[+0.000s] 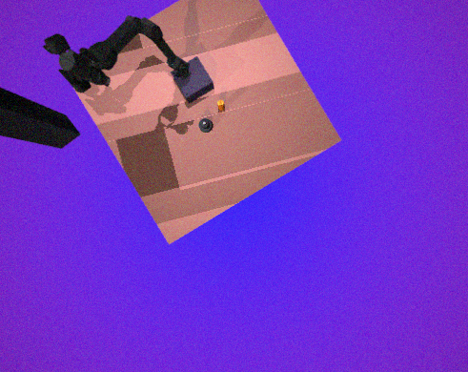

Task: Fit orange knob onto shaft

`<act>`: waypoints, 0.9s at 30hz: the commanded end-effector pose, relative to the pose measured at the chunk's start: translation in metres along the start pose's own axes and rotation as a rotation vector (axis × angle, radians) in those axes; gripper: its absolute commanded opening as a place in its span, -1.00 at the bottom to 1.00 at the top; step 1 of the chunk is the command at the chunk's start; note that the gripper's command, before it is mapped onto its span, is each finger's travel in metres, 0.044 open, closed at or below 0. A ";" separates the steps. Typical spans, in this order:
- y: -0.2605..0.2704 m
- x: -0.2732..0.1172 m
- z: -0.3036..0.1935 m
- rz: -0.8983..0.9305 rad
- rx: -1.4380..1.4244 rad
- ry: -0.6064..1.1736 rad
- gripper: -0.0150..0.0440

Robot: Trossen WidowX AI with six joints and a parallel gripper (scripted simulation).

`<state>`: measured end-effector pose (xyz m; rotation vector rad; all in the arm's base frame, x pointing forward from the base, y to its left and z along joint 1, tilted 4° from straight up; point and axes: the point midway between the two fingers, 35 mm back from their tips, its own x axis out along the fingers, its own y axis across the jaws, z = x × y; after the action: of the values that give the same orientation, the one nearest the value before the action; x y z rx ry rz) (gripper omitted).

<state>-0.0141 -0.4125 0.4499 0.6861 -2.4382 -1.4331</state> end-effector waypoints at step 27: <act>-0.217 -0.318 0.035 -0.633 -1.094 1.095 1.00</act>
<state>0.2732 -0.3532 0.2865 1.3852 -0.7724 -1.6401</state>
